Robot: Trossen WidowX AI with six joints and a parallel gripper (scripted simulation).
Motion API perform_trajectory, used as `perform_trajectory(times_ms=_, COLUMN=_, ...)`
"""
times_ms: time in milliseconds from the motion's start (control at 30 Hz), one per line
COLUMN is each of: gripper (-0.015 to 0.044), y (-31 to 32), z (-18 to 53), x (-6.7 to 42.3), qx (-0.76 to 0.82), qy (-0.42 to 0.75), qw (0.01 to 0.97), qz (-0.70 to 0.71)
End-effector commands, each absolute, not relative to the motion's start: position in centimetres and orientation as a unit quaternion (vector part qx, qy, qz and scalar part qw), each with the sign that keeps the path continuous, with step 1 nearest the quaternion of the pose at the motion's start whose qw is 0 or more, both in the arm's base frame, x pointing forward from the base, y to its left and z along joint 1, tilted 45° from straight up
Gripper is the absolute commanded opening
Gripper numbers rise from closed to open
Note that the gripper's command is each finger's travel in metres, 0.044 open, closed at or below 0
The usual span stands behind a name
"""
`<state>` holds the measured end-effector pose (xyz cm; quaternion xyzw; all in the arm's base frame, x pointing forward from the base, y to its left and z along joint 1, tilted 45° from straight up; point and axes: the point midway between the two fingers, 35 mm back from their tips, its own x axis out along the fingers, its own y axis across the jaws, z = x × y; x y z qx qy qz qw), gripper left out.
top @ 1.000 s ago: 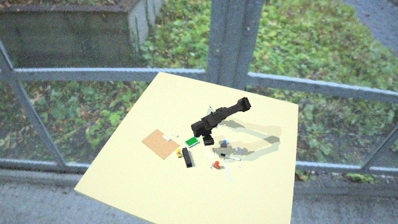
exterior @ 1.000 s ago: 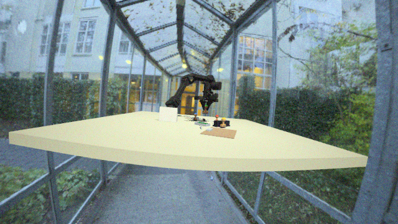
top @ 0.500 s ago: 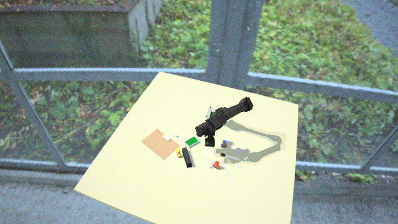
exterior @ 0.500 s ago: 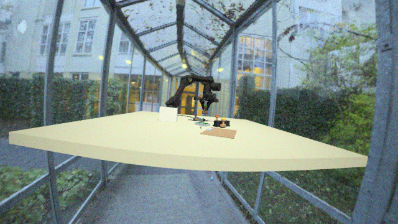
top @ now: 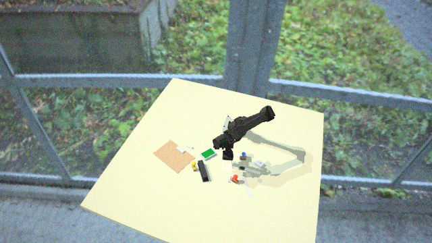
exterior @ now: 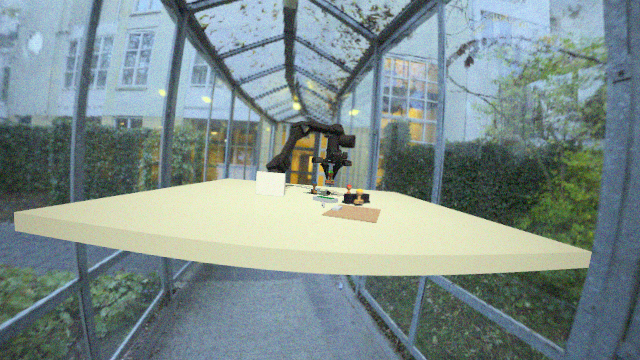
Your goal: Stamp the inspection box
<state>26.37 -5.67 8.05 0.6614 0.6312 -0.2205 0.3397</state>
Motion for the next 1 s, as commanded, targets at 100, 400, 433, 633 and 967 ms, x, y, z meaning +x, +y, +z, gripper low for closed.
perform_trajectory(times_ms=100, gripper=0.0000, y=-5.2, z=7.6, x=26.4, qx=0.663, qy=0.631, qw=0.336, qz=-0.222)
perform_trajectory(times_ms=400, gripper=0.0000, y=-4.8, z=7.2, x=26.5, qx=0.663, qy=0.631, qw=0.336, qz=-0.222)
perform_trajectory(times_ms=433, gripper=0.0000, y=-4.8, z=7.2, x=26.5, qx=0.663, qy=0.631, qw=0.336, qz=-0.222)
perform_trajectory(times_ms=633, gripper=0.0000, y=-4.5, z=6.9, x=26.5, qx=0.663, qy=0.631, qw=0.336, qz=-0.223)
perform_trajectory(times_ms=967, gripper=0.0000, y=-4.0, z=6.4, x=26.6, qx=0.663, qy=0.631, qw=0.336, qz=-0.223)
